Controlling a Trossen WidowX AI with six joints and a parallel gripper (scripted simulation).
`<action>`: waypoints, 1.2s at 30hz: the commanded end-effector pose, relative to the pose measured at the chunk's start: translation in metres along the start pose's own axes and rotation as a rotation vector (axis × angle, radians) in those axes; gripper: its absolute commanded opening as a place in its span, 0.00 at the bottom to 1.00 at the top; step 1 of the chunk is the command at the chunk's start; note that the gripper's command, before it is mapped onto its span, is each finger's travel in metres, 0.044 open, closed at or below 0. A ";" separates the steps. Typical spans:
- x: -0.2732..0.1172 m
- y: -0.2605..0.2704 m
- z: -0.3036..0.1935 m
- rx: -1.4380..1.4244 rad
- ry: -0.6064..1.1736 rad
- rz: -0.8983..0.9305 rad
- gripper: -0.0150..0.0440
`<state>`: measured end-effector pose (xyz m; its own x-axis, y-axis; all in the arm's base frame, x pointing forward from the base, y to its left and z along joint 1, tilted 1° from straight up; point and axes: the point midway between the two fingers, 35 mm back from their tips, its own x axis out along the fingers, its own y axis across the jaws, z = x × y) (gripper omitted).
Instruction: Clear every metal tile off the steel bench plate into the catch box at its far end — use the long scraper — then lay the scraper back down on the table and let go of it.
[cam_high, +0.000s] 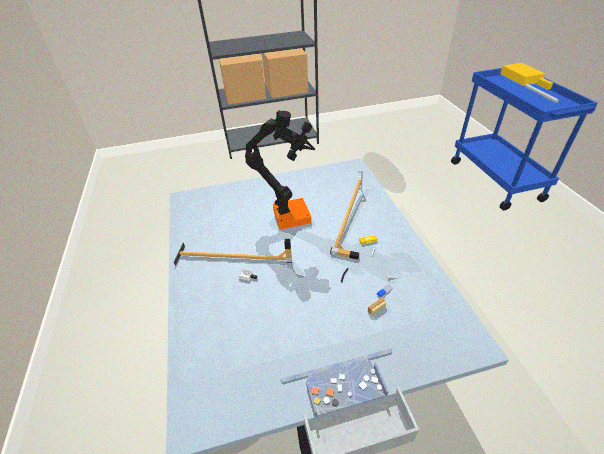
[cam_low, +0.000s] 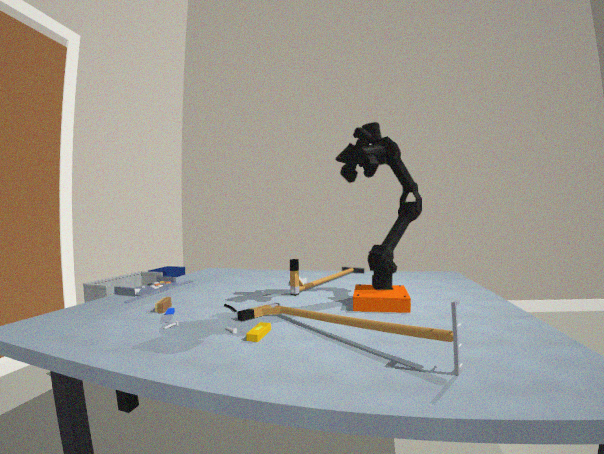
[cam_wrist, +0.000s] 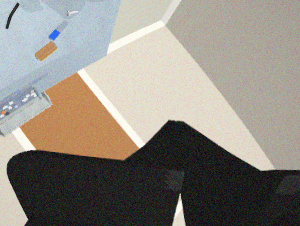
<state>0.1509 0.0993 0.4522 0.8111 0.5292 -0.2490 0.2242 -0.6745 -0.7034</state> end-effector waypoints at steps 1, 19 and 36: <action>0.018 0.007 0.000 -0.015 -0.028 0.065 0.25; 0.080 0.044 -0.001 -0.061 -0.145 0.300 0.25; 0.128 0.090 0.001 -0.093 -0.286 0.494 0.25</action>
<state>0.2644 0.1081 0.3661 0.6853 0.2715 -0.6758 -0.0709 -0.8987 -0.4328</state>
